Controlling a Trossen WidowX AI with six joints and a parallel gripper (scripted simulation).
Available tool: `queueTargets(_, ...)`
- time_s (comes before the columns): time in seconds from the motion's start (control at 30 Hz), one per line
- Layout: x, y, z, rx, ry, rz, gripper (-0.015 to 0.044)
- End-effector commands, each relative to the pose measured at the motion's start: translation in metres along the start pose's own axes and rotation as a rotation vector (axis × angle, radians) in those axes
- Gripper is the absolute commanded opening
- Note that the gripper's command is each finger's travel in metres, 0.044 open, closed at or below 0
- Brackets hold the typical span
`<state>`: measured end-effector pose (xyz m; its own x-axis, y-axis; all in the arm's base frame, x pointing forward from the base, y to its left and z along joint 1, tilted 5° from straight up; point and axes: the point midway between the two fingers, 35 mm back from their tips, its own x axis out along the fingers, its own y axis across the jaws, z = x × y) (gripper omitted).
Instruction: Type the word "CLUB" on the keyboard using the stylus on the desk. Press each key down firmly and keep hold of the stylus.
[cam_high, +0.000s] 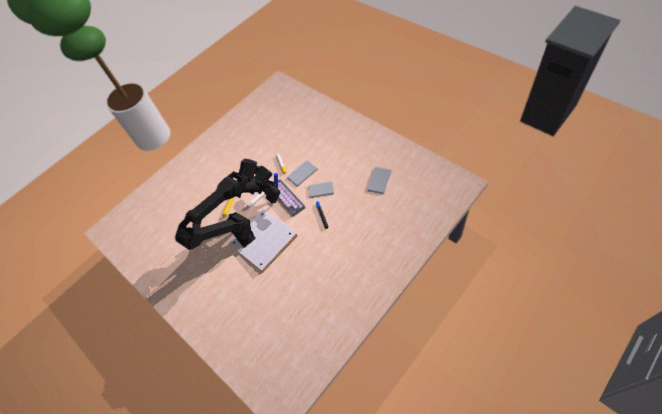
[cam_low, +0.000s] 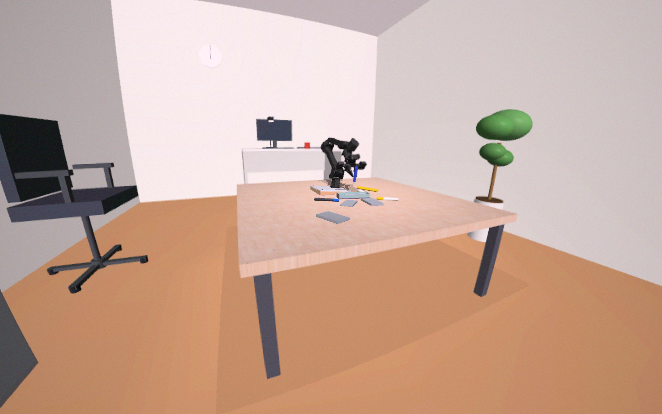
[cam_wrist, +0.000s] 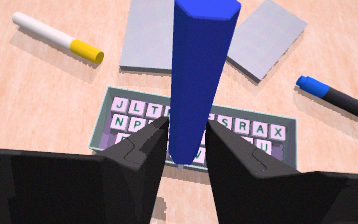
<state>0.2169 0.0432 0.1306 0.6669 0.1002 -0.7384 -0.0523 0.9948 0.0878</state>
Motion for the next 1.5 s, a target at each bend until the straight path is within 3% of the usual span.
queueTargets(0.0,0.000,-0.008,-0.001,0.009,-0.065,-0.022,0.0000)
queueTargets(0.47,-0.001,-0.032,-0.006,0.060,-0.277,-0.092,0.0000)
queueTargets(1.2,0.022,-0.032,-0.031,0.061,-0.280,-0.093,0.0000)
queueTargets(1.3,0.024,-0.032,-0.030,0.061,-0.280,-0.093,0.0079)
queueTargets(1.47,0.025,-0.032,-0.030,0.061,-0.280,-0.093,0.0081)
